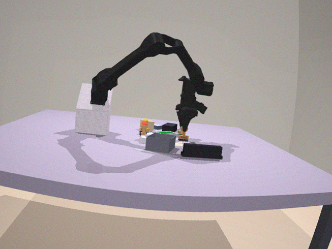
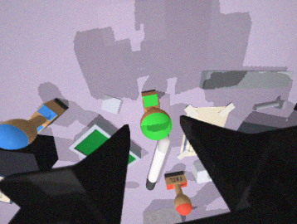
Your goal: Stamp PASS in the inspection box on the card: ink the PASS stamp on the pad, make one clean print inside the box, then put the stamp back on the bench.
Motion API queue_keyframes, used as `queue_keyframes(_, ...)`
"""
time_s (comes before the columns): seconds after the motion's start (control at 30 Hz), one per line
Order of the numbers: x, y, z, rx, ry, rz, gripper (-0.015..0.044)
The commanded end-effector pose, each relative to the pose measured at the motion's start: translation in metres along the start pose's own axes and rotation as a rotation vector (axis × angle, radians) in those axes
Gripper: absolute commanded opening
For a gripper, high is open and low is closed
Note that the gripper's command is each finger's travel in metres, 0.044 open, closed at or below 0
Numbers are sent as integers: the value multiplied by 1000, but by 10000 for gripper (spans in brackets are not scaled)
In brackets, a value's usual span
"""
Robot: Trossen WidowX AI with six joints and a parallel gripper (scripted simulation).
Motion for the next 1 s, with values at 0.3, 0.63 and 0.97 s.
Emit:
queue_keyframes(0.3, 1, -1, -99, -31, 14, 4, 270)
queue_keyframes(0.63, 1, -1, -99, -31, 14, 4, 270)
queue_keyframes(0.97, 1, -1, -98, -34, 12, -2, 270)
Point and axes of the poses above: the point midway between the two fingers, 35 mm back from their tips, its own z axis out along the fingers, its own x axis across the jaws, y = z × x, the point moved 4 cm from there along -z, back along the fingers, and after that the axes turned 14 degrees about z, right-handed, at the moved point
